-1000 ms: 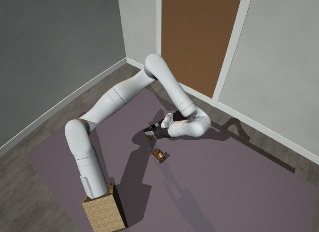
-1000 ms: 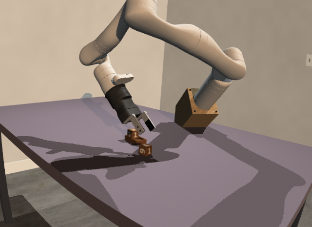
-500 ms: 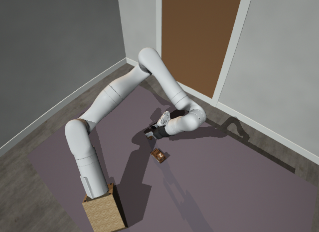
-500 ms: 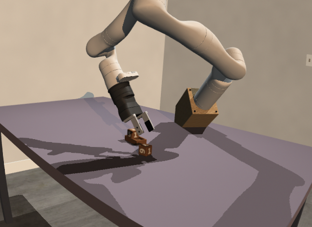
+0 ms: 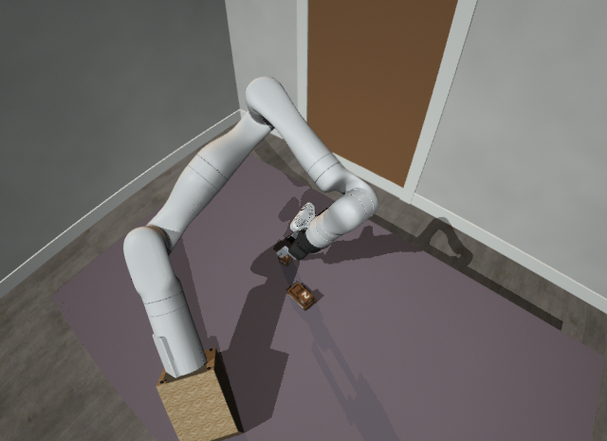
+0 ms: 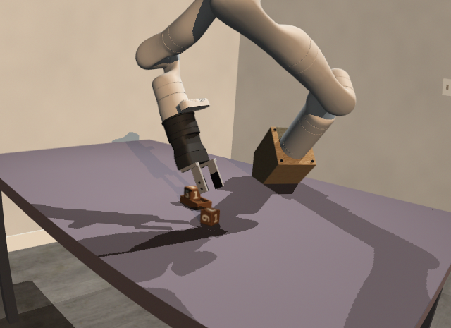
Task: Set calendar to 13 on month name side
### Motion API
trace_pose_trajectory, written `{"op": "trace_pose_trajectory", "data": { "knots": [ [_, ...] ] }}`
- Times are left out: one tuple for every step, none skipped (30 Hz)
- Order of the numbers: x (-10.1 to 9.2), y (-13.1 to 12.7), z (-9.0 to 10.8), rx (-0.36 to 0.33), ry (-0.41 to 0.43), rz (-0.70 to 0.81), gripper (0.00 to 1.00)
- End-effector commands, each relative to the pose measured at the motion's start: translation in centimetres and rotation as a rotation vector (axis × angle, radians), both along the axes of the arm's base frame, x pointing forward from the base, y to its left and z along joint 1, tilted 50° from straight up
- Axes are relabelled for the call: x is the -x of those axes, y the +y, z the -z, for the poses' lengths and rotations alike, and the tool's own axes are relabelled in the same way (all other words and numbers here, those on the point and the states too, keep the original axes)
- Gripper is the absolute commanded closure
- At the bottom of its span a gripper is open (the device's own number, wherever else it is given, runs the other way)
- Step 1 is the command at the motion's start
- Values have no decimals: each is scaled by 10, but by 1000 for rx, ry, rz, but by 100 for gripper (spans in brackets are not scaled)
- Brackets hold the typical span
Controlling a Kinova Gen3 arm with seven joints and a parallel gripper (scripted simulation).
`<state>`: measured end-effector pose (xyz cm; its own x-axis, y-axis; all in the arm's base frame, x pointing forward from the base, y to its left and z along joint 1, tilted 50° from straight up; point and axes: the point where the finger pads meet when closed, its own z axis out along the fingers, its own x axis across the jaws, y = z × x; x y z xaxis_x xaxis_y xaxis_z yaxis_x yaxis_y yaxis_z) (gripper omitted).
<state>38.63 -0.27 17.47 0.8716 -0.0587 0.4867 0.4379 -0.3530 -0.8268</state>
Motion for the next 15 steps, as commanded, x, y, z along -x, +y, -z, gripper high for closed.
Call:
{"op": "trace_pose_trajectory", "data": {
  "knots": [
    [0,1,-5,36,-5,14,0],
    [0,1,-5,36,-5,14,0],
    [0,1,-5,36,-5,14,0],
    [0,2,-5,56,-3,24,0],
    [0,2,-5,76,-2,36,0],
    [0,2,-5,98,0,47,0],
    [0,2,-5,119,1,59,0],
    [0,2,-6,139,2,71,0],
    [0,2,-6,157,3,82,0],
    [1,2,-6,173,4,92,0],
    [1,2,-6,186,5,100,0],
    [1,2,-7,196,5,107,0],
    [1,1,-7,203,6,111,0],
    [2,1,-7,206,6,114,0],
    [2,1,-7,208,6,115,0]
  ]
}}
